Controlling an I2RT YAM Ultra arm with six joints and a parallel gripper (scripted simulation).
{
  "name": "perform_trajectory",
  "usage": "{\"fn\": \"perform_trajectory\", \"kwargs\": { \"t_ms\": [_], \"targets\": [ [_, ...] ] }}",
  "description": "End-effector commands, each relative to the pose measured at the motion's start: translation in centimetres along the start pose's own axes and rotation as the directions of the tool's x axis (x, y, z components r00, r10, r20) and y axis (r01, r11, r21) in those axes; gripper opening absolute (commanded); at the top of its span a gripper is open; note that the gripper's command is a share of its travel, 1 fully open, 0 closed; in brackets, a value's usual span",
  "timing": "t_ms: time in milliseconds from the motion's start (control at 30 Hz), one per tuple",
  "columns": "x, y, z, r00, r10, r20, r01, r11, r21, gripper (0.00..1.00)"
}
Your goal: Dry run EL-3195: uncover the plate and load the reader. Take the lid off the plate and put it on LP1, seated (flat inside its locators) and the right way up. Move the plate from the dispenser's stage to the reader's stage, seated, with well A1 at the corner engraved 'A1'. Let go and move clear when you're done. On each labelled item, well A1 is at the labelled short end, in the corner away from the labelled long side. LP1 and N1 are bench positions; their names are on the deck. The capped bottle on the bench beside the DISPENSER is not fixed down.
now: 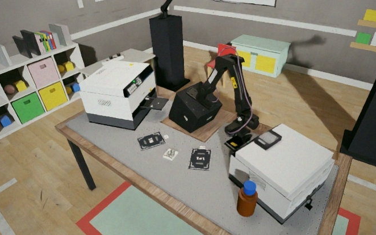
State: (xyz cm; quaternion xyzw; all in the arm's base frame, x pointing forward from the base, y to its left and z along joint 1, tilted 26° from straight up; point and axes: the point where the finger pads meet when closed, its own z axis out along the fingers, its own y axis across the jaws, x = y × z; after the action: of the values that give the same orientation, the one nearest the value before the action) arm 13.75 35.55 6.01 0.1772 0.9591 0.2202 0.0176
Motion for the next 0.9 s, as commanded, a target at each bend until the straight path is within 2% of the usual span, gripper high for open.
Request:
{"fn": "perform_trajectory", "kwargs": {
  "t_ms": [0, 767, 867],
  "targets": [
    [-0.02, 0.32, -0.26, 1.000, 0.000, 0.006, 0.000, 1.000, -0.011, 0.85],
    [-0.02, 0.32, -0.26, 1.000, 0.000, 0.006, 0.000, 1.000, -0.011, 0.85],
    [0.20, 0.63, -0.97, 1.000, -0.003, 0.011, 0.003, 1.000, -0.022, 0.85]
  ]
}}
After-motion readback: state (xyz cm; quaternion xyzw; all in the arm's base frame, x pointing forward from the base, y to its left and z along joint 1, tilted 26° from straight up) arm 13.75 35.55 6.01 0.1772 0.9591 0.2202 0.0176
